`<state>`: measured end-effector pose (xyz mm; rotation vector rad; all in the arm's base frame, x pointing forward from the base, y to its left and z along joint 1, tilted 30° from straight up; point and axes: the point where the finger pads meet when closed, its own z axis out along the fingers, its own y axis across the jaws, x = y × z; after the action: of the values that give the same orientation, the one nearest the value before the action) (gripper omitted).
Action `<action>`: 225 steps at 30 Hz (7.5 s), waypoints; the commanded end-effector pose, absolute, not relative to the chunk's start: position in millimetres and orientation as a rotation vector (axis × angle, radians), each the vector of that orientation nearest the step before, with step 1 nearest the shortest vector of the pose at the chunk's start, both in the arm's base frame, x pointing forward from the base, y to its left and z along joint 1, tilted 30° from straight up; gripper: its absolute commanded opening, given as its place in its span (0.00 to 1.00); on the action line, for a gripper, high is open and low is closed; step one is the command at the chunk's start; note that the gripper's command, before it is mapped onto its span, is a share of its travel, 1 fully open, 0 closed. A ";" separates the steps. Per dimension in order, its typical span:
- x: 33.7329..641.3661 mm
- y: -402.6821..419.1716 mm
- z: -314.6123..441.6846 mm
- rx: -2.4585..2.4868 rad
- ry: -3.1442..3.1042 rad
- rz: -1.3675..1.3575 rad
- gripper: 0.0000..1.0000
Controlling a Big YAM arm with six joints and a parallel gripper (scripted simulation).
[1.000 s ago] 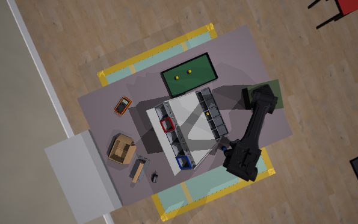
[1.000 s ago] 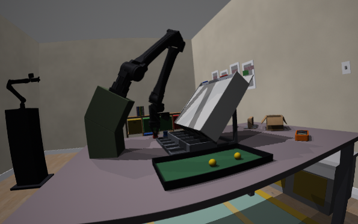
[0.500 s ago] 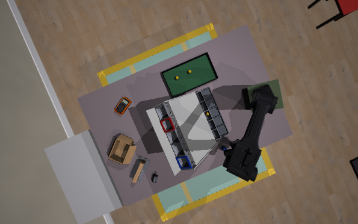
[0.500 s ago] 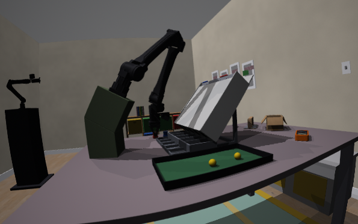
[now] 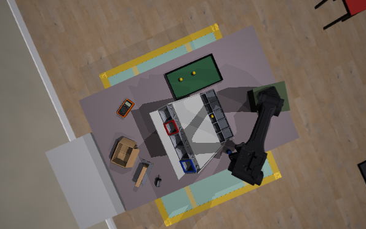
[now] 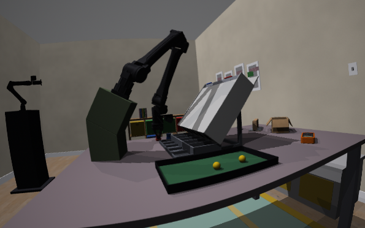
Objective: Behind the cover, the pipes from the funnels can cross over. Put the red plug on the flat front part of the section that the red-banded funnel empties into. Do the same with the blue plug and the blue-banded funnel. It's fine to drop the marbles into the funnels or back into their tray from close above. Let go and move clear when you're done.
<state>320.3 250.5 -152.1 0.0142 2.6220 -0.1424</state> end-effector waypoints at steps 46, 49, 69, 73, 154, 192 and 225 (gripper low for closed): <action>304.8 255.0 -131.0 0.008 2.622 -0.138 0.00; 307.4 250.7 -128.4 0.029 2.622 -0.143 0.00; 292.3 256.5 -110.1 0.008 2.622 -0.141 0.00; 281.7 258.3 -91.8 0.008 2.622 -0.141 0.00; 293.3 212.7 -49.4 0.024 2.615 -0.130 0.00; 282.8 2.3 -29.2 0.016 2.606 -0.147 0.00; 281.0 -14.7 -28.3 0.016 2.610 -0.146 0.00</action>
<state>278.7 -13.7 -32.2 0.0131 2.6332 -0.1489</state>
